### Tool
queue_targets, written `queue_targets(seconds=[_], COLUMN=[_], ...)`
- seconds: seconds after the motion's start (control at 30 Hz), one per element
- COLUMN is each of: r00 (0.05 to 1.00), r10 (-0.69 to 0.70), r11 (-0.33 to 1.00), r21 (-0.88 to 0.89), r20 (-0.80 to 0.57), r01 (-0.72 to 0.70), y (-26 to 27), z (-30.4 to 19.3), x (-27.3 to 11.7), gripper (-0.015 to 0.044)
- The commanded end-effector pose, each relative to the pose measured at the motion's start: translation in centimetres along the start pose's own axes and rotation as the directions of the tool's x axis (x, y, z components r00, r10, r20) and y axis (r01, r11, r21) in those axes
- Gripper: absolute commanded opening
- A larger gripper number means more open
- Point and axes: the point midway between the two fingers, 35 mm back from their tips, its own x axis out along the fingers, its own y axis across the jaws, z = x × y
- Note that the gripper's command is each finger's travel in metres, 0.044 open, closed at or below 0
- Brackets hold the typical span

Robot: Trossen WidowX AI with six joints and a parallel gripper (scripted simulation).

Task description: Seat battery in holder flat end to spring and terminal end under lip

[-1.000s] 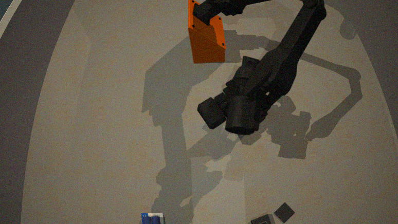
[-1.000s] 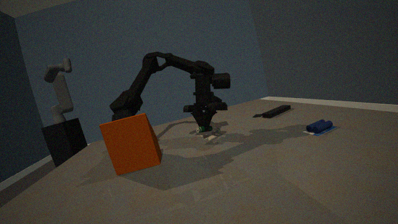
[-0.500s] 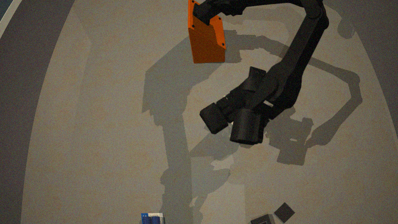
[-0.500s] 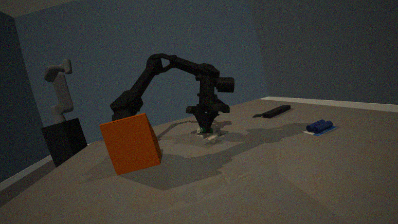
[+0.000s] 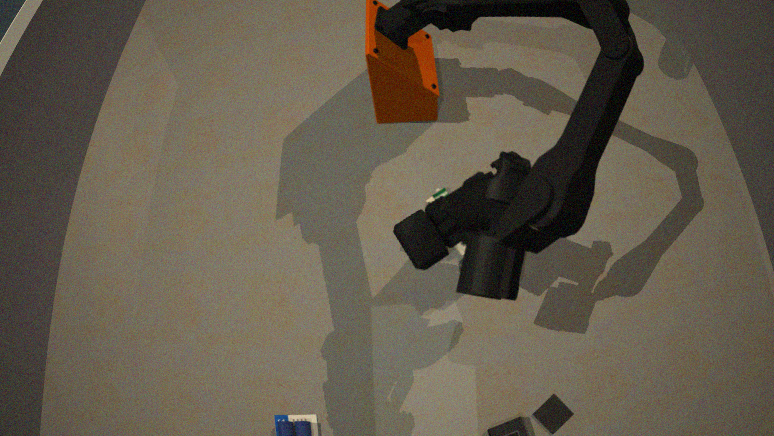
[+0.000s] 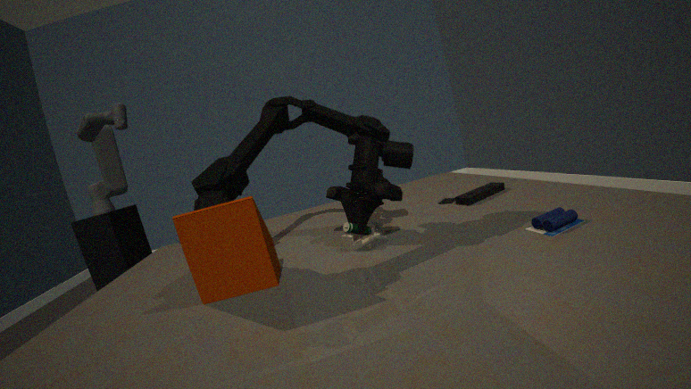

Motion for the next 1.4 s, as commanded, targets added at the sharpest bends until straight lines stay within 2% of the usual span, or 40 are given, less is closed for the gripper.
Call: queue_targets(seconds=[0.0, 1.37], r00=[1.000, 0.999], r10=[-0.006, 0.010], r11=[1.000, 1.000], r21=[-0.006, -0.006], r20=[-0.028, -0.042], r01=[0.006, -0.010], y=[0.0, -0.1], z=[0.3, 2.5], x=[0.0, -0.8], gripper=[0.0064, 0.0064])
